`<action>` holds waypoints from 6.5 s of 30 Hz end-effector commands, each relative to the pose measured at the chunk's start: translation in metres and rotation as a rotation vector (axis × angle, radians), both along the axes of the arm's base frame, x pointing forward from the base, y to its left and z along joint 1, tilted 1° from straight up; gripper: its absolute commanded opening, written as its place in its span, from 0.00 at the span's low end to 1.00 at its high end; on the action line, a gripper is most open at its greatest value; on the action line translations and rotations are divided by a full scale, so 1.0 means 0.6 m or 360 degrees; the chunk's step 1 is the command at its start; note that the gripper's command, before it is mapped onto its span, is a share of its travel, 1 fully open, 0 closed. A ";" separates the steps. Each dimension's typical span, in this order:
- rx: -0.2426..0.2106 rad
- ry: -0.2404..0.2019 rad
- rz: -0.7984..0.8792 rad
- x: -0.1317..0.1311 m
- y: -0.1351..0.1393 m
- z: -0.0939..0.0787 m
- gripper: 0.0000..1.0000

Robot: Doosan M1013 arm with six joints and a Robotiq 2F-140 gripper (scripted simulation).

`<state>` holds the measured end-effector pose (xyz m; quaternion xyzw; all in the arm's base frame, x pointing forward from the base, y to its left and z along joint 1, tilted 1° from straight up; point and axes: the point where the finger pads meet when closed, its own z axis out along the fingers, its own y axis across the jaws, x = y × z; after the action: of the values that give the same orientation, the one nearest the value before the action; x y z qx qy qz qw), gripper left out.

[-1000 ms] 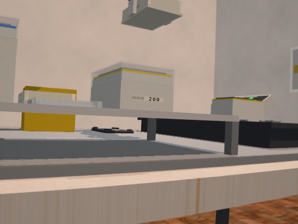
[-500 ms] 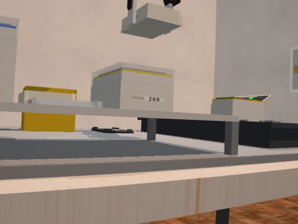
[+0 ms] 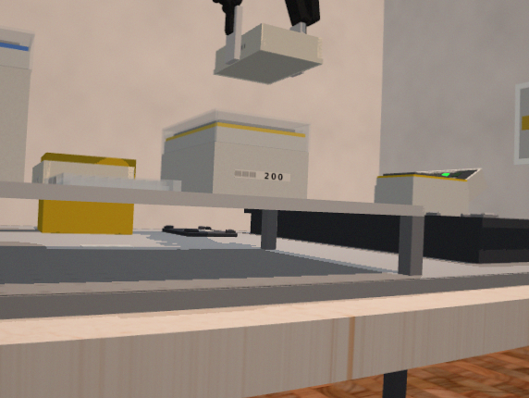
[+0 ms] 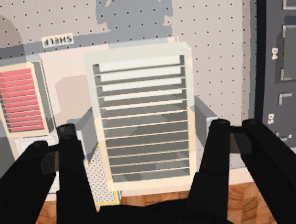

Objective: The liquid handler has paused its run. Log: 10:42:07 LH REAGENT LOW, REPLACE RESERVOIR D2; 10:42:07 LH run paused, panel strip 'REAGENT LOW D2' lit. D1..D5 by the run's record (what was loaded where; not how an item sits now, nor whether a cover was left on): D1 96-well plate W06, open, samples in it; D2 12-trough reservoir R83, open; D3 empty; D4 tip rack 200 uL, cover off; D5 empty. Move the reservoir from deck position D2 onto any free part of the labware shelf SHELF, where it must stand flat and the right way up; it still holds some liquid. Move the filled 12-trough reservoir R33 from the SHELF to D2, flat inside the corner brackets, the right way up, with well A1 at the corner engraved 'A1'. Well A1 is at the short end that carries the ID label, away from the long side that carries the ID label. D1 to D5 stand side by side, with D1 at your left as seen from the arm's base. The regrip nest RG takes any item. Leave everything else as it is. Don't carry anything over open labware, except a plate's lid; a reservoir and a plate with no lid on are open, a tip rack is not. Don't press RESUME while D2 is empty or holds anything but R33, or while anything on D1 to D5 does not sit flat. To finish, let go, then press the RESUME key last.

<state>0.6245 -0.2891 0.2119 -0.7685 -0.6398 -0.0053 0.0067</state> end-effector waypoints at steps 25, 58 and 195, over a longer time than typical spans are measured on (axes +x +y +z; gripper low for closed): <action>0.0000 0.0000 0.0000 0.000 0.001 -0.064 0.00; 0.0000 0.0000 0.0000 0.000 0.003 -0.144 0.00; 0.0000 0.0000 0.0000 0.000 0.005 -0.285 0.77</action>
<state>0.6245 -0.2862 0.0409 -0.7685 -0.6398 -0.0053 0.0067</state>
